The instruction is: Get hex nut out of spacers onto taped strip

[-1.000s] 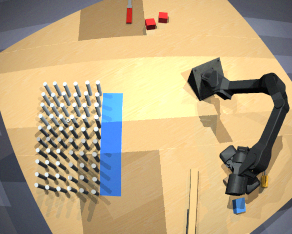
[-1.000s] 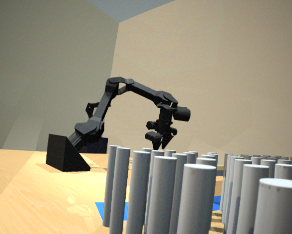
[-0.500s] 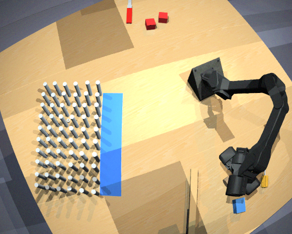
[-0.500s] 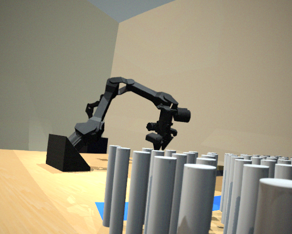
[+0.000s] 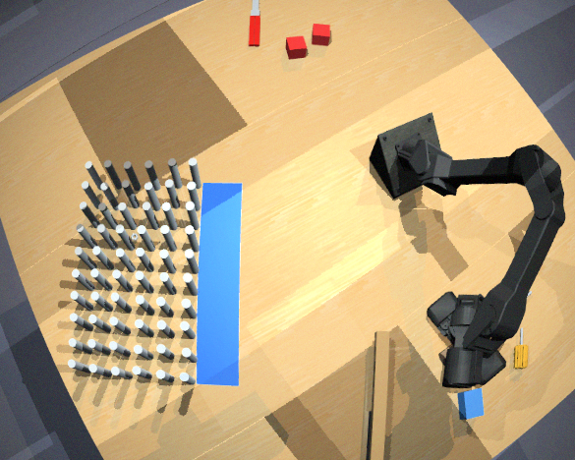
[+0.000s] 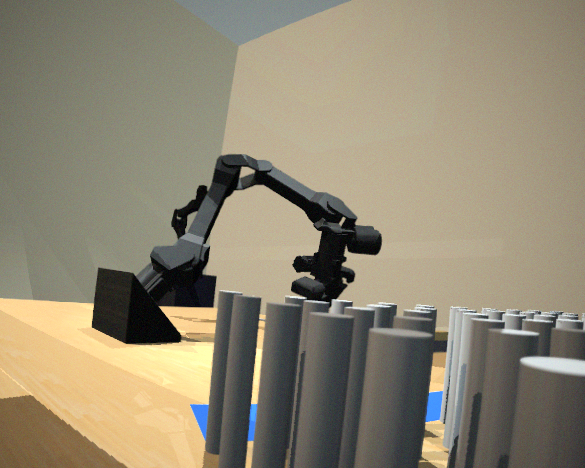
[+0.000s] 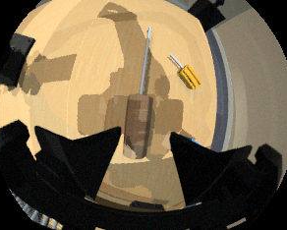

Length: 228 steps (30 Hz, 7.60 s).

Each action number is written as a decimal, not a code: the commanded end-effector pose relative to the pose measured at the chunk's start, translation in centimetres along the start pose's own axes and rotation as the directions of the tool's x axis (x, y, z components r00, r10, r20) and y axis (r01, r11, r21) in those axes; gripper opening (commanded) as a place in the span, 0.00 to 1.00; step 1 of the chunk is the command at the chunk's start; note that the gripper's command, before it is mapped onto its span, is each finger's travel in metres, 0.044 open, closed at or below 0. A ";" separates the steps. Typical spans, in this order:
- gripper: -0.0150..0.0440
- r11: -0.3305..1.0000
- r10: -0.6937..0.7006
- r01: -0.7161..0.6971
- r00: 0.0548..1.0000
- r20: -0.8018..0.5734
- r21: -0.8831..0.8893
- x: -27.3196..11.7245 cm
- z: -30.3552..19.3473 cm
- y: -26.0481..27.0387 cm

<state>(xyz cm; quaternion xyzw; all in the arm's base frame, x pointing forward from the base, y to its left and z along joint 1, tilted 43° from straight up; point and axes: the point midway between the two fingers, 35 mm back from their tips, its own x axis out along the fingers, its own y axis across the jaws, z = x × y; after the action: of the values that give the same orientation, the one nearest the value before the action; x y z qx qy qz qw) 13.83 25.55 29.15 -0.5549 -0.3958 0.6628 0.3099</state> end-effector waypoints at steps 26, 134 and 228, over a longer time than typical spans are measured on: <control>0.63 1.000 -0.003 0.003 1.000 -0.003 0.009 3.6 -0.8 1.2; 0.25 -0.514 0.428 0.550 0.829 -0.359 0.658 -17.9 -8.0 16.2; 0.25 -0.698 0.633 0.354 0.712 -0.304 -0.622 -10.8 -9.2 32.4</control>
<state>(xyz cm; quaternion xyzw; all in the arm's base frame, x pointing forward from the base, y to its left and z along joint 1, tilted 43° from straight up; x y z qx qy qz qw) 25.52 2.27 5.58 -0.3415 -0.6406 0.0595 -0.6852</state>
